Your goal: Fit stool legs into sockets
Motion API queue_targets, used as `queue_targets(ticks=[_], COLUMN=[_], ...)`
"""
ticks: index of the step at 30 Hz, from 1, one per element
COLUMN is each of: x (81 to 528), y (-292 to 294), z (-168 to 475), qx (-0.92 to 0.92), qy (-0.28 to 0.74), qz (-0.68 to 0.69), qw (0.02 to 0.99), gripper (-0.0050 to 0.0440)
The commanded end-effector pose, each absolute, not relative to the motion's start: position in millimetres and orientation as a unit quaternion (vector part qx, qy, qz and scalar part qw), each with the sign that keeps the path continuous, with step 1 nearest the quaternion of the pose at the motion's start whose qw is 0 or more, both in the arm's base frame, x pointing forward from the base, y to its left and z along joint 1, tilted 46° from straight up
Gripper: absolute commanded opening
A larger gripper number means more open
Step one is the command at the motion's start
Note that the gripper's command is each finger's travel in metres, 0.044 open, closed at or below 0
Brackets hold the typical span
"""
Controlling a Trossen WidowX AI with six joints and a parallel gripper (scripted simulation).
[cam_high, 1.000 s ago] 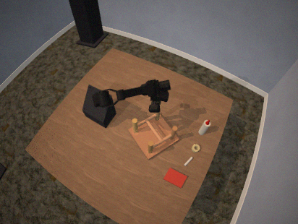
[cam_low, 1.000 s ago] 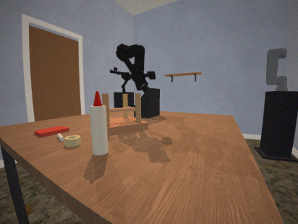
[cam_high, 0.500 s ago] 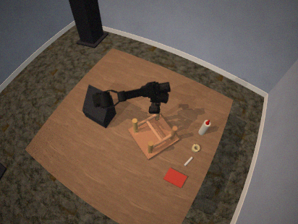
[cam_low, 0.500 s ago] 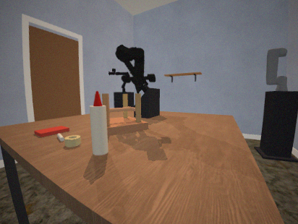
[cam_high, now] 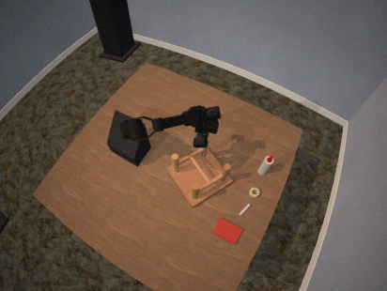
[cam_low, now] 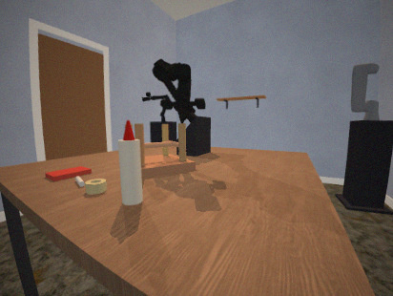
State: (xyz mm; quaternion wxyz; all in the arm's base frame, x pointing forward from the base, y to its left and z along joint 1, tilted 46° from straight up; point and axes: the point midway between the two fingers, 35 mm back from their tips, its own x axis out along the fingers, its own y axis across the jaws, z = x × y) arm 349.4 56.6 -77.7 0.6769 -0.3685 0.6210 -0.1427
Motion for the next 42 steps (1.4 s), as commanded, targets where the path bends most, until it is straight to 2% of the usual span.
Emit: queue_targets(ticks=[1, 42], x=[347, 352], y=[44, 75], z=[-89, -61], qx=[-0.362, -0.369], qy=[0.630, 0.619], qz=[-0.146, -0.140], qw=[0.671, 0.680], gripper=[0.0000, 0.0000])
